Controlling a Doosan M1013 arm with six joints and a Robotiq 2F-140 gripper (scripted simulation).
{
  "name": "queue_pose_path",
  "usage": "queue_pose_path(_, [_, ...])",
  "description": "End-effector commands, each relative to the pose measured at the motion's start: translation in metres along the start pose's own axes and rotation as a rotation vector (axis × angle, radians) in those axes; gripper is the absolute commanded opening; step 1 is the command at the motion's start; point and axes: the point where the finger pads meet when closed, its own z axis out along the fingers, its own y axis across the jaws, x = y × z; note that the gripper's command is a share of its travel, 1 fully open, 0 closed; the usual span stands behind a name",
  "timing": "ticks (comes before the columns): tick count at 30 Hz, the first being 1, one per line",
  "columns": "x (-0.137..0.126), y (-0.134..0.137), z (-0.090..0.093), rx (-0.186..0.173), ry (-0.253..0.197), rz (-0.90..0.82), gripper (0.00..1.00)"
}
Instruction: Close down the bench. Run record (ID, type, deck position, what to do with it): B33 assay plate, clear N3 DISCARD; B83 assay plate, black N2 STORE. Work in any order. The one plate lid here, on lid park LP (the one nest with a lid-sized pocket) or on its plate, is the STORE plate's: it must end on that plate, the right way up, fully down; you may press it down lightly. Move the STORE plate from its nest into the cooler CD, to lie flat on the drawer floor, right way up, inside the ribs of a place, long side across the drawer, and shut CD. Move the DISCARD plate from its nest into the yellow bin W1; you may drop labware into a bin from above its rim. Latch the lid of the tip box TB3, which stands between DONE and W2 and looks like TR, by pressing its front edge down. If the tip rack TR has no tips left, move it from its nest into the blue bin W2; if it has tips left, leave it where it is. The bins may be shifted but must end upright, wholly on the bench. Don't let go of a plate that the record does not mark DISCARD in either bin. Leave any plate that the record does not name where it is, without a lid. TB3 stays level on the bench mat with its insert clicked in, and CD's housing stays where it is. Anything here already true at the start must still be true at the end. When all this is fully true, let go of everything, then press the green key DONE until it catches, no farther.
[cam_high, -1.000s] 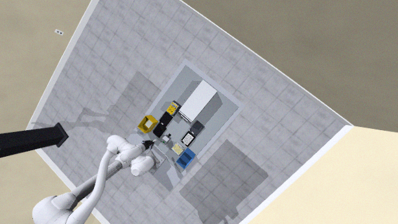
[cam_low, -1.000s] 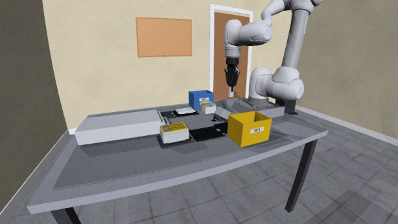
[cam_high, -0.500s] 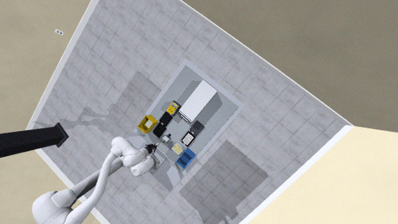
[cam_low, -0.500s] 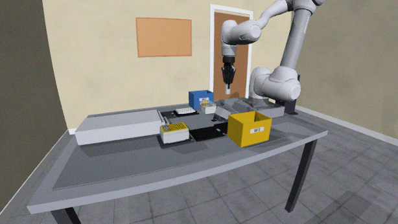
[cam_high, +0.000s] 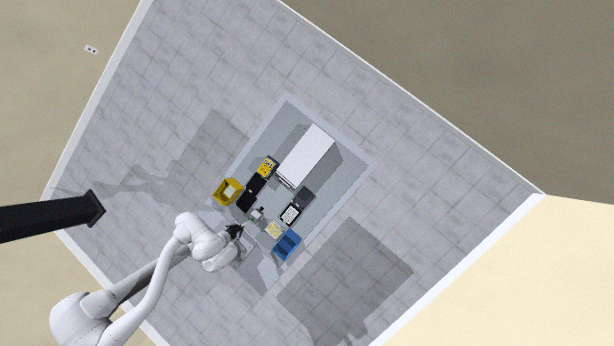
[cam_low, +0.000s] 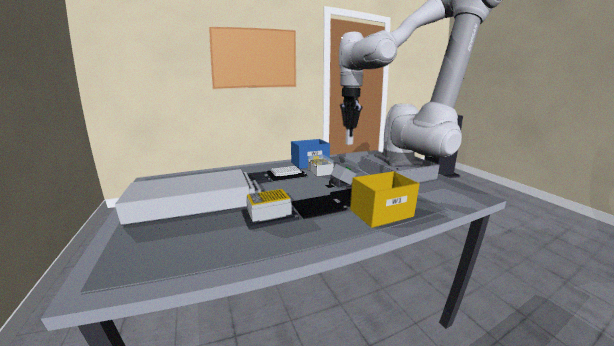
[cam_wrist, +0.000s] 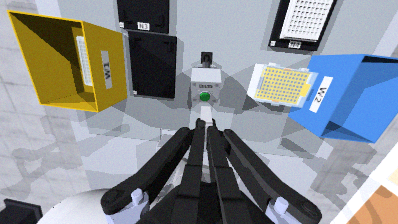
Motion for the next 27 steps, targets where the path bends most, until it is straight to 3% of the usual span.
queue_pose_path(1, [0.0, 0.0, 0.008, 0.0, 0.0, 0.0, 0.0])
queue_pose_path(27, [0.0, 0.0, 0.067, 0.0, 0.0, 0.0, 0.0])
